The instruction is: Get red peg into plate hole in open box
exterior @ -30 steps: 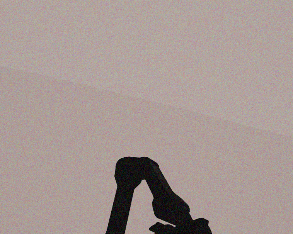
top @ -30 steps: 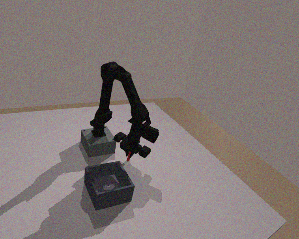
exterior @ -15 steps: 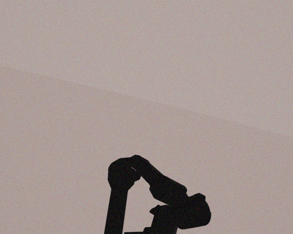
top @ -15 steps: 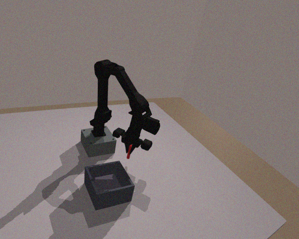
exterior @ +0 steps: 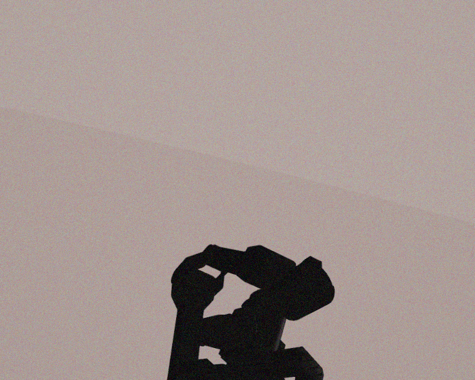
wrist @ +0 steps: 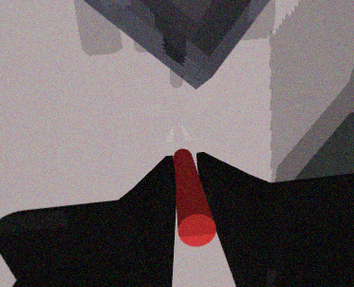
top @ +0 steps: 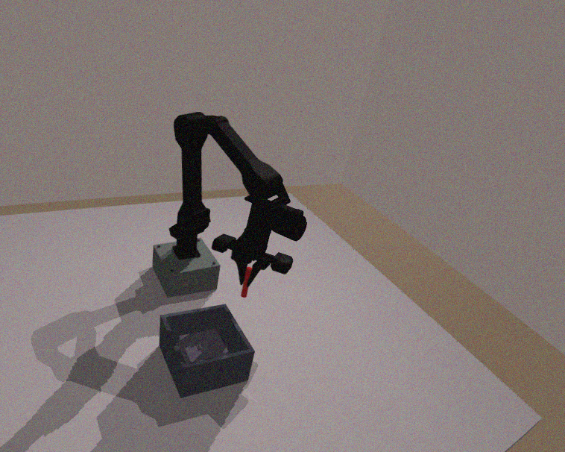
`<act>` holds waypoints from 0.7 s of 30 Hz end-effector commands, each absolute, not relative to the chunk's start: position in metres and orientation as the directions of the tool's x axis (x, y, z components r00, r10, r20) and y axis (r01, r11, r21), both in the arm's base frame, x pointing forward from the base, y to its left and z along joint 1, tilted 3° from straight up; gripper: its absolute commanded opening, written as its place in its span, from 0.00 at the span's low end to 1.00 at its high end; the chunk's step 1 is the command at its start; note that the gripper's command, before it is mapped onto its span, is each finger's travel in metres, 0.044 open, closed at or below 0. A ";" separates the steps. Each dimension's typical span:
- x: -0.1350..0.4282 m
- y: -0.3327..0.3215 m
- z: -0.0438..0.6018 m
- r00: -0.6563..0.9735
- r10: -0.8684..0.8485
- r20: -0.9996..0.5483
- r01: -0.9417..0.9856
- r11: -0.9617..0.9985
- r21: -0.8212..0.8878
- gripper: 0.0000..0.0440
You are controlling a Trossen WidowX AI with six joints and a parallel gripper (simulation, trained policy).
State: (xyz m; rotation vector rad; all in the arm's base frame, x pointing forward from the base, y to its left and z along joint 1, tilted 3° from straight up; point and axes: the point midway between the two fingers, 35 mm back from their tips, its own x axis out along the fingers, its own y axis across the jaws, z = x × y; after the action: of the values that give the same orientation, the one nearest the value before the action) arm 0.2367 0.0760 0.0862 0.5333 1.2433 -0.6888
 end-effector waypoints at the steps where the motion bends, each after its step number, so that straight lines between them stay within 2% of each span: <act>1: 0.249 0.068 0.099 0.190 -0.193 -0.963 0.729 0.685 0.007 0.00; 21: 0.297 -0.001 0.115 0.198 -0.209 -0.958 0.810 0.585 0.039 0.00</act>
State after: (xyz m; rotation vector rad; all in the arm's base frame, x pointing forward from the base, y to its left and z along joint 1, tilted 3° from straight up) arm 0.2905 0.0070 0.1140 0.6142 1.1696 -0.7800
